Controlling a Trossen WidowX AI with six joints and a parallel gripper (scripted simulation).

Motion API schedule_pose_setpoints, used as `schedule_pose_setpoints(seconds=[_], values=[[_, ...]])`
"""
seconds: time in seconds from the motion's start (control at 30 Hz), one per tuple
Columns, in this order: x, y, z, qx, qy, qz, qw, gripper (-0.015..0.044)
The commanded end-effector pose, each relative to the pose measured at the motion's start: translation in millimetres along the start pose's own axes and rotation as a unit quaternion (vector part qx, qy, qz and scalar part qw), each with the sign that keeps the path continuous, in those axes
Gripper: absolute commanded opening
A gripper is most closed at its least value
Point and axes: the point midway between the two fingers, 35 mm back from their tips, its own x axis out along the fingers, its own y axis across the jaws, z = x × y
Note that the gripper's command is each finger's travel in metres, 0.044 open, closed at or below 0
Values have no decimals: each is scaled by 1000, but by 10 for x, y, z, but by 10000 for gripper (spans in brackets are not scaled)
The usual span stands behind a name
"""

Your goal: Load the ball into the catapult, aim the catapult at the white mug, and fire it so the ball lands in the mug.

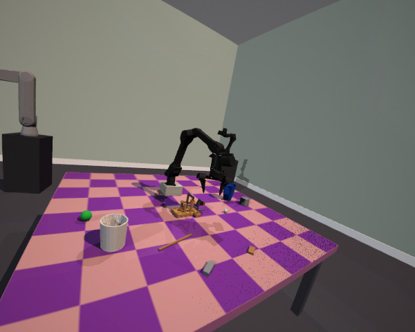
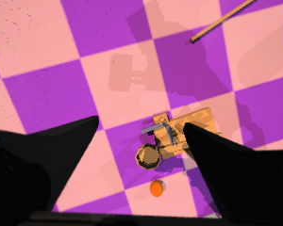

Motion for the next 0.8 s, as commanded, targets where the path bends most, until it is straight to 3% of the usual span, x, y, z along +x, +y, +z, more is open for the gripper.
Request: schedule_pose_setpoints(seconds=[0.0, 0.37, 0.77], values=[[8, -220, -6, 72, 19, -4, 997, 440], [66, -710, -43, 249, 63, -23, 966, 440], [93, -1199, -158, 434, 107, -48, 893, 440]])
